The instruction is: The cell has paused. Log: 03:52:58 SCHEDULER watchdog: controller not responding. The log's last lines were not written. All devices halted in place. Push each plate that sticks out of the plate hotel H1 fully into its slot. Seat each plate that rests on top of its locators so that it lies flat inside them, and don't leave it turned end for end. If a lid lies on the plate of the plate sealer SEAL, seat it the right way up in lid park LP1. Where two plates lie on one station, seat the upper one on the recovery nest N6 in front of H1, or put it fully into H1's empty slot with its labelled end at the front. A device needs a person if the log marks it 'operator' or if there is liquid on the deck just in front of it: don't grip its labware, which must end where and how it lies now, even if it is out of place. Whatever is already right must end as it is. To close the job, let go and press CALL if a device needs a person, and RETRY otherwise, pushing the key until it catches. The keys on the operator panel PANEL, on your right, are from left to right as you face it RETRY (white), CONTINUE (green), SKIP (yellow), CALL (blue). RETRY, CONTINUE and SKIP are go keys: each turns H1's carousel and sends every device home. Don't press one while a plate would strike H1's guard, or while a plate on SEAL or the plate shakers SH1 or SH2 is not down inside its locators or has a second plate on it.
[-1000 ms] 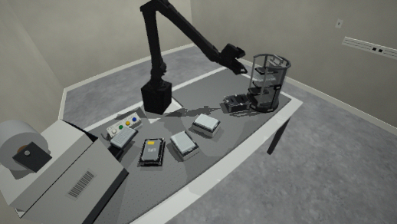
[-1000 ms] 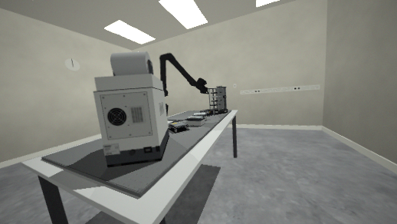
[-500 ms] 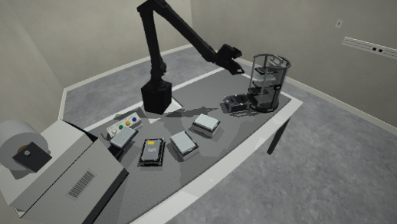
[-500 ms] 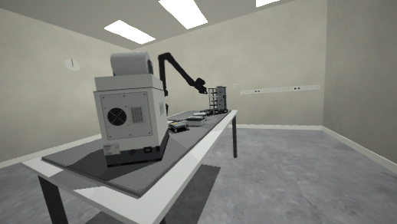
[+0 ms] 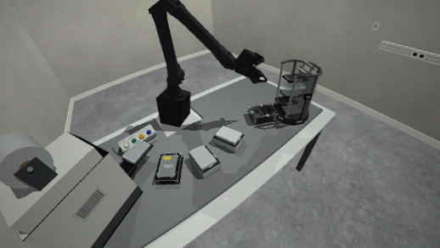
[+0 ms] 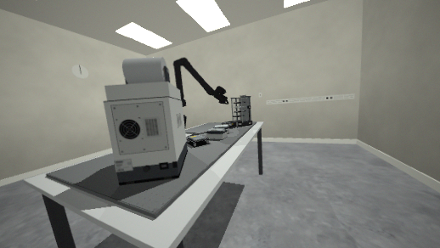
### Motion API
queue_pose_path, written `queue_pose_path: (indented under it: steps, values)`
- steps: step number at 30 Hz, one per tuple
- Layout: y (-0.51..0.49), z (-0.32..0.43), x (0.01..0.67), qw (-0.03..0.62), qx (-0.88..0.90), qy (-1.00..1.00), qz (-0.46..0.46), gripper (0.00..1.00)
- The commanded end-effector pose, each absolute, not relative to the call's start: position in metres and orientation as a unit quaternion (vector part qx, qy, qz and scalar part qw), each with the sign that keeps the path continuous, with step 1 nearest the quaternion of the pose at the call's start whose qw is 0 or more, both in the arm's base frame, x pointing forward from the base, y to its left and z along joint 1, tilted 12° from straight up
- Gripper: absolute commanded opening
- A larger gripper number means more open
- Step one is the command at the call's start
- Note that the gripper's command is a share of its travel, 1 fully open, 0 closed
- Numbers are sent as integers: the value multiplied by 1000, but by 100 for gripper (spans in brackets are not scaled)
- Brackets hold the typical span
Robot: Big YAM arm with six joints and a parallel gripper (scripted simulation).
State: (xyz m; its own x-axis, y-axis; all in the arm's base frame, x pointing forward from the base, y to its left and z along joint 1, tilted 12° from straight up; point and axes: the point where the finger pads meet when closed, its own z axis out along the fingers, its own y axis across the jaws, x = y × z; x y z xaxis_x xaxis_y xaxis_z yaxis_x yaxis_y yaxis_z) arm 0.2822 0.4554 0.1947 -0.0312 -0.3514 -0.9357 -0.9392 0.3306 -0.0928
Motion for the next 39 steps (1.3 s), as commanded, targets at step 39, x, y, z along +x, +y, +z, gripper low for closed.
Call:
queue_pose_path:
  steps: [39]
  values:
    - [479,122,312,527,-488,626,304,0]
